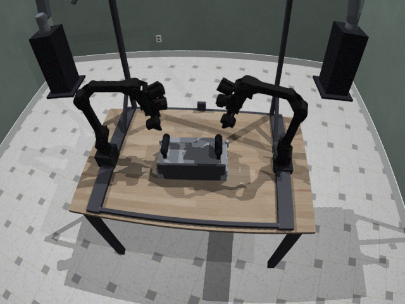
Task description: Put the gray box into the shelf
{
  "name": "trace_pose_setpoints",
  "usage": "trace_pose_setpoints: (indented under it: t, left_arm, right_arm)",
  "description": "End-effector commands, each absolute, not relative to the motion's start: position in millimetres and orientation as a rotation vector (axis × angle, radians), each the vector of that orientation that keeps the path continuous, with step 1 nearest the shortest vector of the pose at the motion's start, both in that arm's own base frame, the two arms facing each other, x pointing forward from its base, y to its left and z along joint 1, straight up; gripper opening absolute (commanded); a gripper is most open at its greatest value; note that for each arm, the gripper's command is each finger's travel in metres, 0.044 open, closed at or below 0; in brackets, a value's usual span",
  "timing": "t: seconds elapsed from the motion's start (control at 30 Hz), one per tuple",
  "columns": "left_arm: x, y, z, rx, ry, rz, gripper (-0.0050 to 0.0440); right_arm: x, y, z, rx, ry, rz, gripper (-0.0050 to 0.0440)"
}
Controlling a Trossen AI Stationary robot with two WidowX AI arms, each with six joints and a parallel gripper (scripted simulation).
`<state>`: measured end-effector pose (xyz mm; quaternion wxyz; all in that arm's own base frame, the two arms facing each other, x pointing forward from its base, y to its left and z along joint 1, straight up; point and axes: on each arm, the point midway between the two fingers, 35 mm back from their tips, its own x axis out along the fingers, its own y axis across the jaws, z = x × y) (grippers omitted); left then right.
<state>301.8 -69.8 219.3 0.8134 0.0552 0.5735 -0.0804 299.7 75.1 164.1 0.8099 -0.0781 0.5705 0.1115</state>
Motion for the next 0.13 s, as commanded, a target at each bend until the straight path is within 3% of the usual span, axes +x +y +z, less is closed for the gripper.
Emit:
trace_pose_setpoints:
  t: [0.0,0.1]
  left_arm:
    - [303.0,-69.2,227.0,0.117,1.198,-0.172,0.044]
    - [303.0,-69.2,227.0,0.117,1.198,-0.172,0.044]
  right_arm:
    - [301.8,75.9,173.8,-0.166,1.189,0.241,0.044]
    - [301.8,75.9,173.8,-0.166,1.189,0.241,0.044]
